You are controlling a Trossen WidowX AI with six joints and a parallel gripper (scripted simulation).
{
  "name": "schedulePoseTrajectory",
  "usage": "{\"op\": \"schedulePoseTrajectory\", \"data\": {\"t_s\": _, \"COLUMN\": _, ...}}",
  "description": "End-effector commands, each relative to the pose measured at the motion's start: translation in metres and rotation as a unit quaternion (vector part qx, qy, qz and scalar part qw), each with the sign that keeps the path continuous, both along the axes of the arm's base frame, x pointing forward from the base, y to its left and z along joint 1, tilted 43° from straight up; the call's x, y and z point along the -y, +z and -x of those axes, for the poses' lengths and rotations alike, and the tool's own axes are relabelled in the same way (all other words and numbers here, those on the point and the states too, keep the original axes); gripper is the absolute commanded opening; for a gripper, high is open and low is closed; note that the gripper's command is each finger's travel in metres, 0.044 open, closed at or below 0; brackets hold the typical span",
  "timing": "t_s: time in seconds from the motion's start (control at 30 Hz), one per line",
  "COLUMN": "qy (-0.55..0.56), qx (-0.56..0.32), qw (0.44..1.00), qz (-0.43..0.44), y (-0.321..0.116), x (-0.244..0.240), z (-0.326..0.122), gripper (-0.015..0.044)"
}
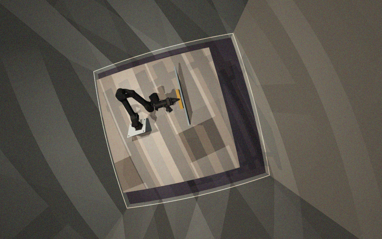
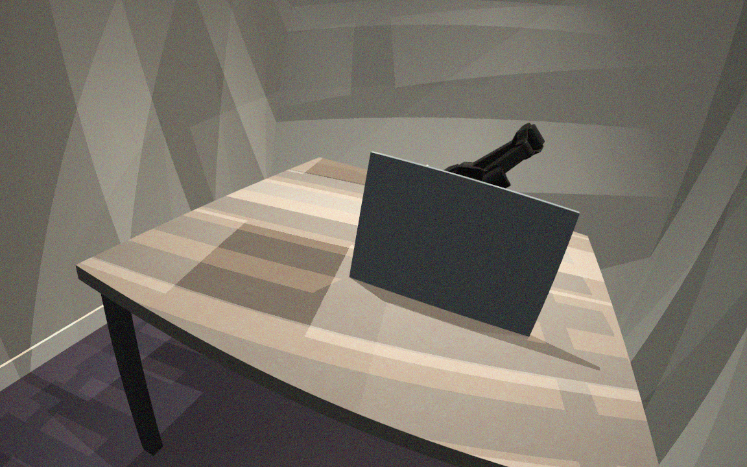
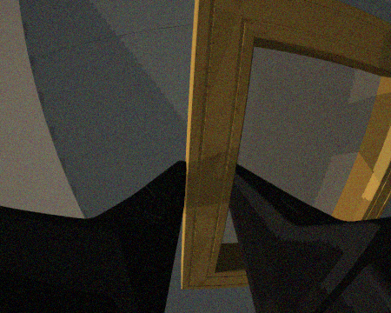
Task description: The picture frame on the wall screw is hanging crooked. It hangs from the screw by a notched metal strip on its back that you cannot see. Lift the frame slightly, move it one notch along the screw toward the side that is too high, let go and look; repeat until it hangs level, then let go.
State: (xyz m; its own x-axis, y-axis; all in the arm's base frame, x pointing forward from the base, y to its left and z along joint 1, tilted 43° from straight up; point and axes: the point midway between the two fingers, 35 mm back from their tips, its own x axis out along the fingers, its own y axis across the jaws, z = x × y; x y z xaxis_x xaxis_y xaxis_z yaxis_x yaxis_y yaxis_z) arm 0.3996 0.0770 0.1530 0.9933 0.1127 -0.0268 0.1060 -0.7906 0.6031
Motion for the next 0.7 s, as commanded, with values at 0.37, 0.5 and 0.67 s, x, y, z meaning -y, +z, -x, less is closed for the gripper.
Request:
{"op": "schedulePoseTrajectory", "data": {"t_s": 0.37, "qy": 0.002, "qx": 0.001, "qw": 1.0, "qz": 0.0, "y": 0.0021, "x": 0.0028, "z": -0.0004, "gripper": 0.0}}
{"op": "schedulePoseTrajectory", "data": {"t_s": 0.5, "qy": 0.002, "qx": 0.001, "qw": 1.0, "qz": 0.0, "y": 0.0029, "x": 0.0038, "z": -0.0006, "gripper": 0.0}}
{"op": "schedulePoseTrajectory", "data": {"t_s": 0.67, "qy": 0.002, "qx": 0.001, "qw": 1.0, "qz": 0.0, "y": 0.0039, "x": 0.0051, "z": -0.0008, "gripper": 0.0}}
